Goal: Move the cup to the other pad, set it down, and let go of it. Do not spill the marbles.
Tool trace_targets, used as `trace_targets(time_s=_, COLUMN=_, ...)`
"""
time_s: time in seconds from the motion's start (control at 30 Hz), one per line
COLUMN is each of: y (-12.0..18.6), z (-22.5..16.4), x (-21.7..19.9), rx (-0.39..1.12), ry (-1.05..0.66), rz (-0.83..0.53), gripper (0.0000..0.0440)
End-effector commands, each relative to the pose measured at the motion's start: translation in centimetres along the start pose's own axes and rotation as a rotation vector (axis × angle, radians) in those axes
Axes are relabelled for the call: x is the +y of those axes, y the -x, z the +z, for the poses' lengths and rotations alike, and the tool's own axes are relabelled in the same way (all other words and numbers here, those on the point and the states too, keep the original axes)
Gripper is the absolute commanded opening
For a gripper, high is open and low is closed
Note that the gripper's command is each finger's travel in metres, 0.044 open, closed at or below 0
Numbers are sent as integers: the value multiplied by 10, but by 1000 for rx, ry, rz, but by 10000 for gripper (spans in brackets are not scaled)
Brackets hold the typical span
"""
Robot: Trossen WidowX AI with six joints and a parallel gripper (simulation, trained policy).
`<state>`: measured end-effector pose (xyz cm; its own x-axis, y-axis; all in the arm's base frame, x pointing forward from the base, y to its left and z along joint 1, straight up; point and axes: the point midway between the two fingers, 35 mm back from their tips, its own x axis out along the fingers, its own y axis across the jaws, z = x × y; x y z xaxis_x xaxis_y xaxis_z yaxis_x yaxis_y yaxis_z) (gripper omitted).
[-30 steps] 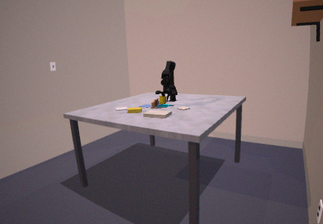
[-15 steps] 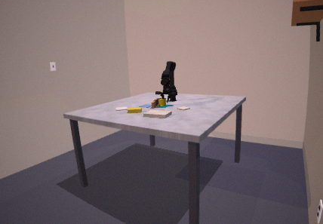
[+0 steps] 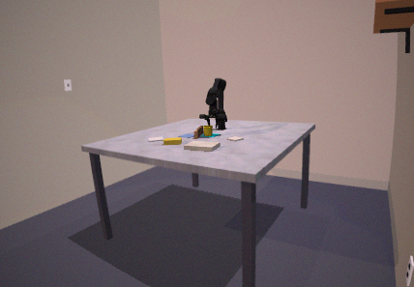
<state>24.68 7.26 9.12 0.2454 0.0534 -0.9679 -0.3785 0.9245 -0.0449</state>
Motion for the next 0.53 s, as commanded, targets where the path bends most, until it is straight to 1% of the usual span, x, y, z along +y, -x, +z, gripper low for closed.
trace_targets(time_s=0.0, y=6, z=-4, x=1, rx=-17, ry=-11, rz=12, gripper=216)
trace_targets(time_s=0.37, y=32, z=-1, x=0, rx=-99, ry=-39, rz=19, gripper=280)
trace_targets(time_s=0.5, y=45, z=3, x=-2, rx=-137, ry=-47, rz=16, gripper=327)
